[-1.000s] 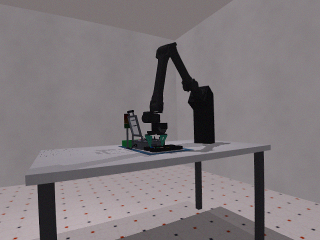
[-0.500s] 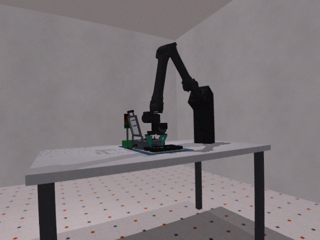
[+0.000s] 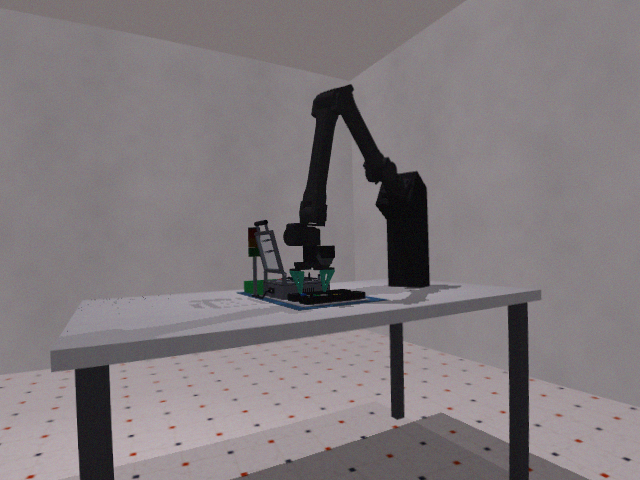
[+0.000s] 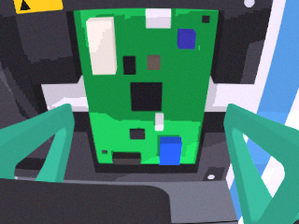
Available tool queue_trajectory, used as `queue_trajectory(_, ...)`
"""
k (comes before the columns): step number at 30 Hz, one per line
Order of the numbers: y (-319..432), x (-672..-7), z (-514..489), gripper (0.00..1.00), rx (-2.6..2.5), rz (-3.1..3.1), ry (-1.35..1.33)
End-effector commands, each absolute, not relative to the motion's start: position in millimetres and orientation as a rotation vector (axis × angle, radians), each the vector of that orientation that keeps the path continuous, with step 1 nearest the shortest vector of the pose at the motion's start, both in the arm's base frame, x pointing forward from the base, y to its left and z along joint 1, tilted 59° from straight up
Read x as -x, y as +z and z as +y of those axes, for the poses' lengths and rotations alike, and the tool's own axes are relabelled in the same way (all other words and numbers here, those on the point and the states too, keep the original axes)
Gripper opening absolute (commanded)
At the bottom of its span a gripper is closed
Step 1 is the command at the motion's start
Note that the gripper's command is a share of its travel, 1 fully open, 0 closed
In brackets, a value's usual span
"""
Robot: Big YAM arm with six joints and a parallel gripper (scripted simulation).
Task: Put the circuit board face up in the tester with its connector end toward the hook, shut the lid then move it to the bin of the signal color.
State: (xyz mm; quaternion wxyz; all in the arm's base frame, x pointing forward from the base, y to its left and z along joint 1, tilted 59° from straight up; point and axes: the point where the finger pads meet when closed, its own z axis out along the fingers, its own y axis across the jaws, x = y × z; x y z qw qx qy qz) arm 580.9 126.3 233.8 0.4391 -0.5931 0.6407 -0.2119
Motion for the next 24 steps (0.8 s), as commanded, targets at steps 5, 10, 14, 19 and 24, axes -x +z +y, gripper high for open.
queue_trajectory(5,259.6,-579.2,136.9,0.92,1.454,1.555,-0.529)
queue_trajectory(10,259.5,-579.1,136.9,0.92,1.454,1.555,-0.529)
queue_trajectory(14,258.4,-578.6,136.8,0.92,1.453,1.555,-0.53)
queue_trajectory(19,256.8,-577.8,136.6,0.92,1.453,1.554,-0.53)
queue_trajectory(24,255.2,-577.1,136.5,0.92,1.452,1.554,-0.53)
